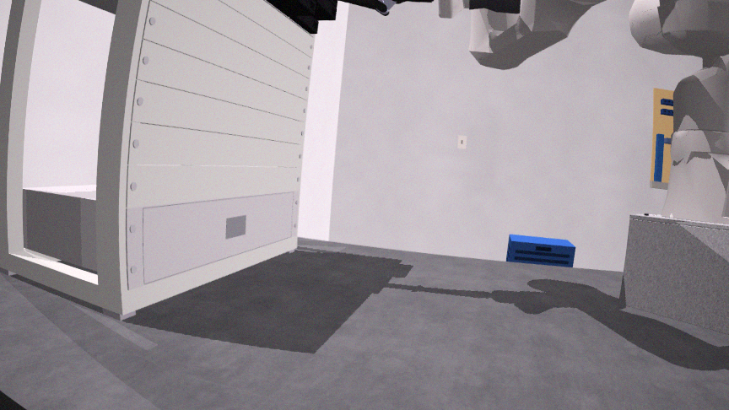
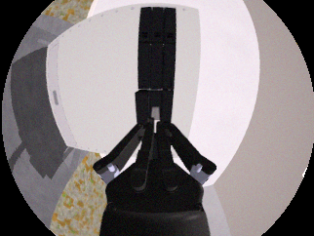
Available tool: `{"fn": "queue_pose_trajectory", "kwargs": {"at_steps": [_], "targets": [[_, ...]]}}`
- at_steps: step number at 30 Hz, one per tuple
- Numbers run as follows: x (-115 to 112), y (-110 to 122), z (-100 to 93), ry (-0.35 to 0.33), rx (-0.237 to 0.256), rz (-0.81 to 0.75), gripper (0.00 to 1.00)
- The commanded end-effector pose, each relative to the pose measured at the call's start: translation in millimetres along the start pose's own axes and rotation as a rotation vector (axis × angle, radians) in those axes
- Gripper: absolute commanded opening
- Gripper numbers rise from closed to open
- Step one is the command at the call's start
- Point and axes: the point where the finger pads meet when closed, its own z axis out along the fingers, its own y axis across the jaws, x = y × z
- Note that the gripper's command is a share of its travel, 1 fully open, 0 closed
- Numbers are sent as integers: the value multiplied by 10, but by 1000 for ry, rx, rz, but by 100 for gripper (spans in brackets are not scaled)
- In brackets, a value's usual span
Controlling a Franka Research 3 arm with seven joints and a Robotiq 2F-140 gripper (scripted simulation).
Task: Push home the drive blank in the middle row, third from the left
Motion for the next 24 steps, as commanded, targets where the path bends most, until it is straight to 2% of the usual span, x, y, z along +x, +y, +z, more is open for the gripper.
{"fn": "queue_pose_trajectory", "kwargs": {"at_steps": [1, 24], "targets": [[-116, 27, 23, -26, -5, 1, 0], [-133, 29, 52, -26, -5, 1, 0]]}}
